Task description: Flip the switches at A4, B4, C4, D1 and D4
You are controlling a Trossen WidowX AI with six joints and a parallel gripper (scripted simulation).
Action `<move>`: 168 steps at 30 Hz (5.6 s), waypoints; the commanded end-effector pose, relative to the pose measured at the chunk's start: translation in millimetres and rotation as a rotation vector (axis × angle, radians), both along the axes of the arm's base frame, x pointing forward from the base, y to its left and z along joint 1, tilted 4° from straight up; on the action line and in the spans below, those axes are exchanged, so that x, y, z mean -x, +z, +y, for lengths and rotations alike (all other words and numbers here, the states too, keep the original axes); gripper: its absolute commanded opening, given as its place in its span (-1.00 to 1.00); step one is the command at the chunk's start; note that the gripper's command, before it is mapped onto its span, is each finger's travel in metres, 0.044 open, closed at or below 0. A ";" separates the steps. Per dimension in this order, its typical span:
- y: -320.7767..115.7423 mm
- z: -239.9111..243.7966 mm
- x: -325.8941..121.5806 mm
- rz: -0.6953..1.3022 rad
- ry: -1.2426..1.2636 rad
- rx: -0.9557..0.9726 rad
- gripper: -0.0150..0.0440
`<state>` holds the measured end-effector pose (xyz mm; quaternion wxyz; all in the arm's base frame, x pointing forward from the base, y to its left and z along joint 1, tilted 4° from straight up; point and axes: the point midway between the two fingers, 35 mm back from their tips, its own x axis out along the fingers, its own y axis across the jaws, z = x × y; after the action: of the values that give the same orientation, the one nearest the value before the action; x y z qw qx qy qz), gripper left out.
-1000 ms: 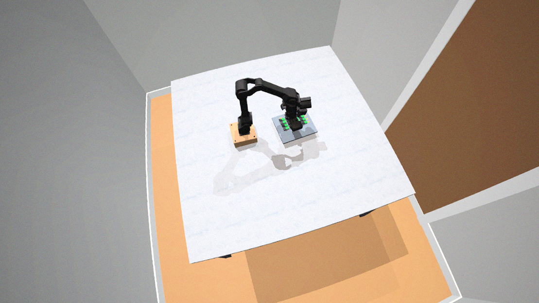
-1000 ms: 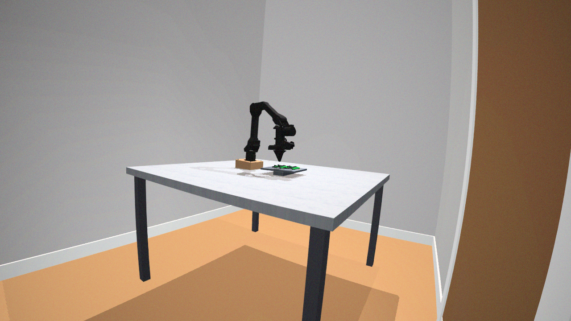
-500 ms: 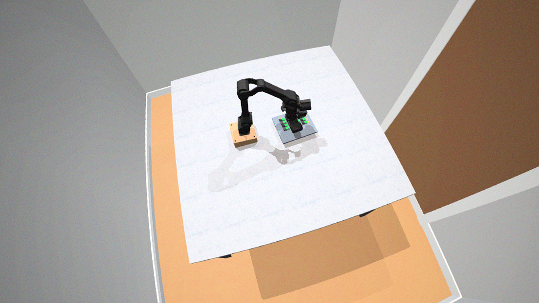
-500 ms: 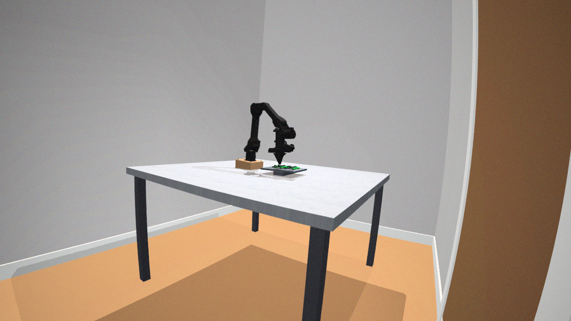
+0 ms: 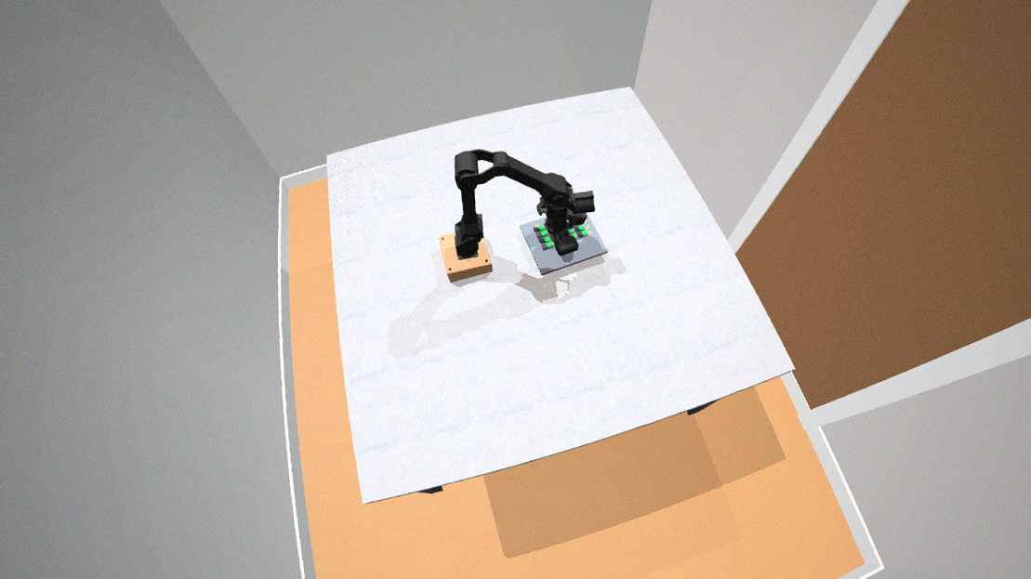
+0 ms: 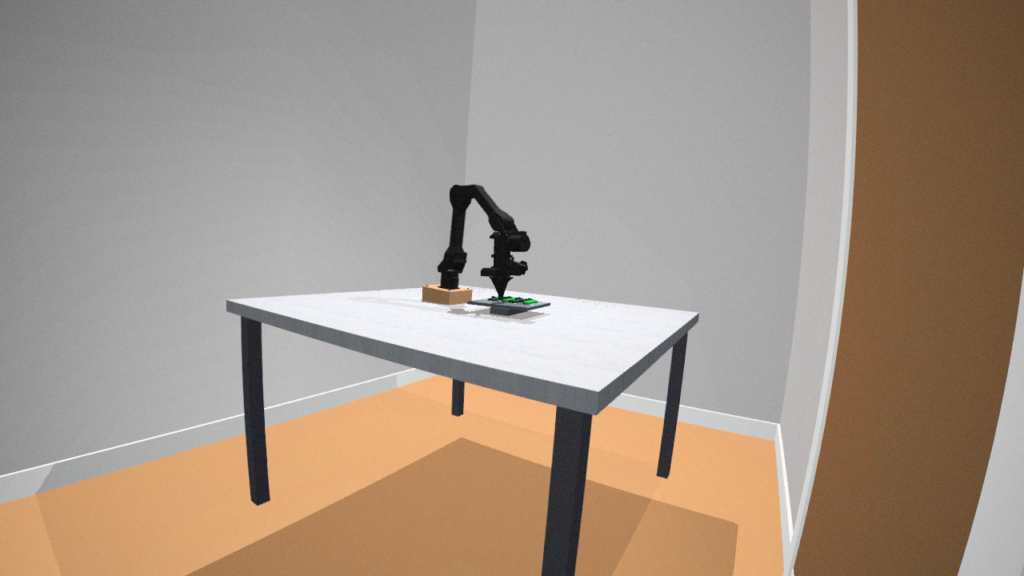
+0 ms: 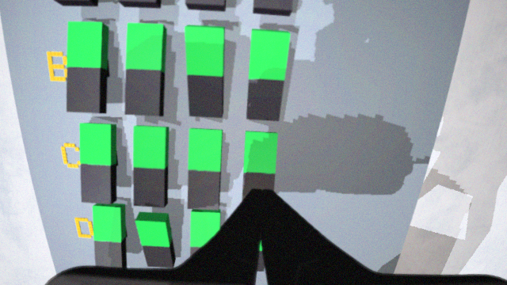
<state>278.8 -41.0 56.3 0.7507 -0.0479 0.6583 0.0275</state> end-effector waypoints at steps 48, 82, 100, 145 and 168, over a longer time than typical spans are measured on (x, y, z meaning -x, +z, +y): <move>-5.1 0.6 0.2 0.002 0.005 -0.004 -0.49; 56.3 32.4 23.3 0.029 0.004 -0.004 -0.49; 15.2 67.1 50.3 0.005 0.005 -0.011 -0.49; -7.6 66.8 48.1 0.006 0.005 -0.011 -0.49; -10.5 66.7 47.8 0.006 0.005 -0.011 -0.49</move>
<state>231.7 26.5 47.4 0.7498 -0.0449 0.6592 0.0352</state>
